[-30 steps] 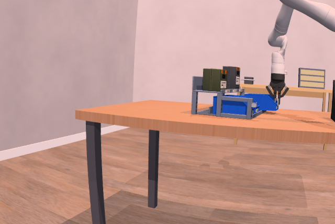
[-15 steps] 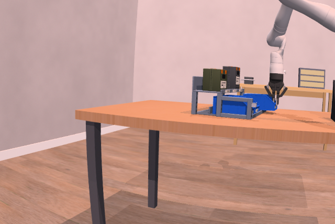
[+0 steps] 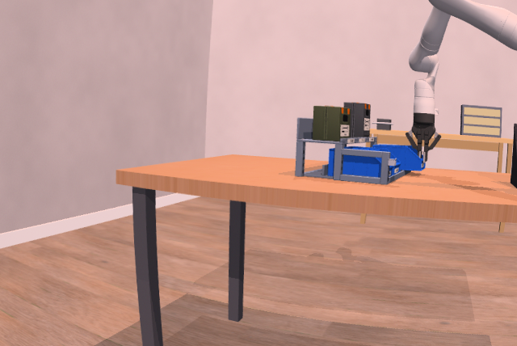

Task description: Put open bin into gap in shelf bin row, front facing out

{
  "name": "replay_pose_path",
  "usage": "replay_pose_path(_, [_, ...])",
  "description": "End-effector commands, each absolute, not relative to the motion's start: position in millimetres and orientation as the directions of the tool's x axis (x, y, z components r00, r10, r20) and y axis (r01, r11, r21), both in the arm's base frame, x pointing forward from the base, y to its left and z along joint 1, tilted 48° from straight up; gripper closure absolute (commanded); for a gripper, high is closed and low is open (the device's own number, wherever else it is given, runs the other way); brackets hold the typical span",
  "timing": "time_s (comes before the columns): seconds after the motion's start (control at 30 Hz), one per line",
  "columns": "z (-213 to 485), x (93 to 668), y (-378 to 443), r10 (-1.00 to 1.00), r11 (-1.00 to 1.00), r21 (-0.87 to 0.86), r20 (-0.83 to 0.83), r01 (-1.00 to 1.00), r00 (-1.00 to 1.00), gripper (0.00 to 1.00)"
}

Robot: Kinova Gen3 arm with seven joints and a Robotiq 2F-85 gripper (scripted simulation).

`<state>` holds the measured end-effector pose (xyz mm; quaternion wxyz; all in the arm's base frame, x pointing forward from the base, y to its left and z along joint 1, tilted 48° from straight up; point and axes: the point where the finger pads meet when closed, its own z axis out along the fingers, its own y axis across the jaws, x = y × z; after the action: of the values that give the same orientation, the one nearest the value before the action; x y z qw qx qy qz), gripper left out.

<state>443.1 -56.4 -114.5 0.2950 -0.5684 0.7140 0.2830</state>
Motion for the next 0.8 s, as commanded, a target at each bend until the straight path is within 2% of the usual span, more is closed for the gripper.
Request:
replay_pose_path(0.0, [-114,444,-58,-0.646,0.196,0.066,-0.742,-0.978,-0.180,0.90])
replay_pose_path(0.77, [-115,462,-62,-0.646,0.196,0.066,-0.742,-0.978,-0.180,0.90])
